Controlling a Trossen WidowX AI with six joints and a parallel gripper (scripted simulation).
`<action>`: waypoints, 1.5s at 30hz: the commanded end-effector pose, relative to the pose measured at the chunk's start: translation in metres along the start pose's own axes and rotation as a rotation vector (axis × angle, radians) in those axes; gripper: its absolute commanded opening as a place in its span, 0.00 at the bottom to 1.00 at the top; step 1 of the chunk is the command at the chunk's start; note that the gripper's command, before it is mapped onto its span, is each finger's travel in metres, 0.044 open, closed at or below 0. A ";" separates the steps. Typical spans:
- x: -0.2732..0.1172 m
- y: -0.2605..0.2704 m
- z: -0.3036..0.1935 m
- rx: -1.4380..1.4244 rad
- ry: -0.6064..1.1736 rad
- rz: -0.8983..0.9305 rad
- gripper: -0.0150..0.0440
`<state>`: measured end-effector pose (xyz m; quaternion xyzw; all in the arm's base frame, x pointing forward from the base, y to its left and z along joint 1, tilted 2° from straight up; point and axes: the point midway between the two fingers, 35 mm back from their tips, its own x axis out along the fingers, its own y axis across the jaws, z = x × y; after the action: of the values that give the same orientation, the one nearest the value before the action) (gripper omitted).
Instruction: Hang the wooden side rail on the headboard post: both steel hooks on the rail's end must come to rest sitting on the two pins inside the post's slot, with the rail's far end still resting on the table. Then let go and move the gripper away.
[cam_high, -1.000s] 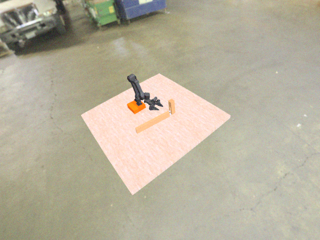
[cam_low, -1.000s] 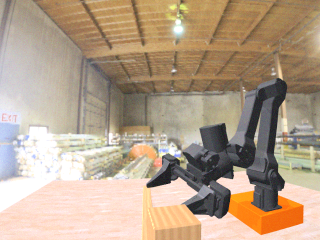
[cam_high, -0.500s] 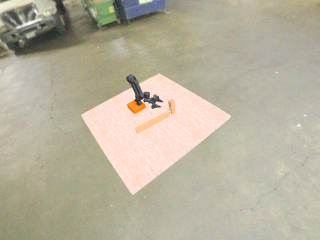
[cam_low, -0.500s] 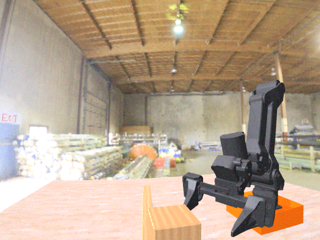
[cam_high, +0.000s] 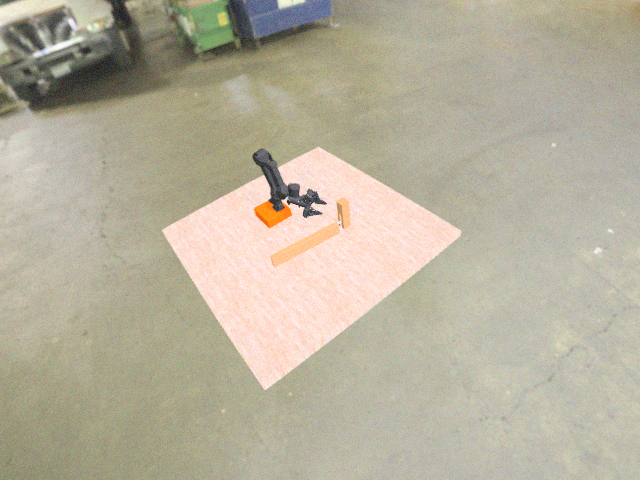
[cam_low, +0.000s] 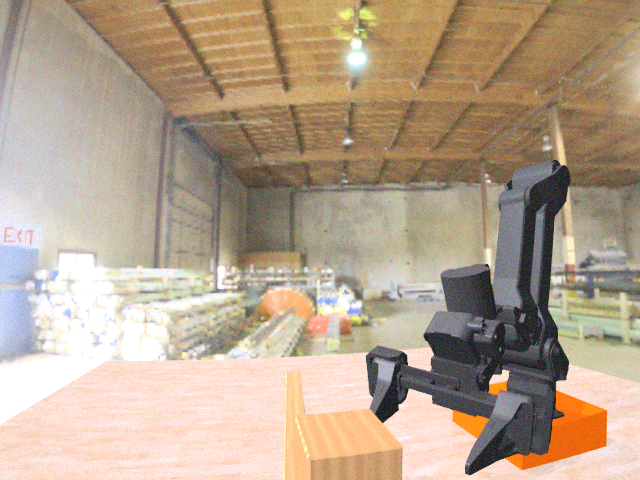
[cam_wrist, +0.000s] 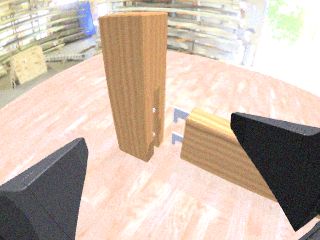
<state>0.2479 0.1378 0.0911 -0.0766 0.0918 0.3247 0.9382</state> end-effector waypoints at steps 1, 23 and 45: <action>0.007 -0.003 0.000 -0.028 0.032 0.022 1.00; 0.026 -0.055 0.040 -0.195 0.230 0.531 1.00; 0.024 -0.057 0.044 -0.192 0.222 0.544 1.00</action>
<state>0.3076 0.1168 0.1351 -0.1754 0.1780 0.5581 0.7912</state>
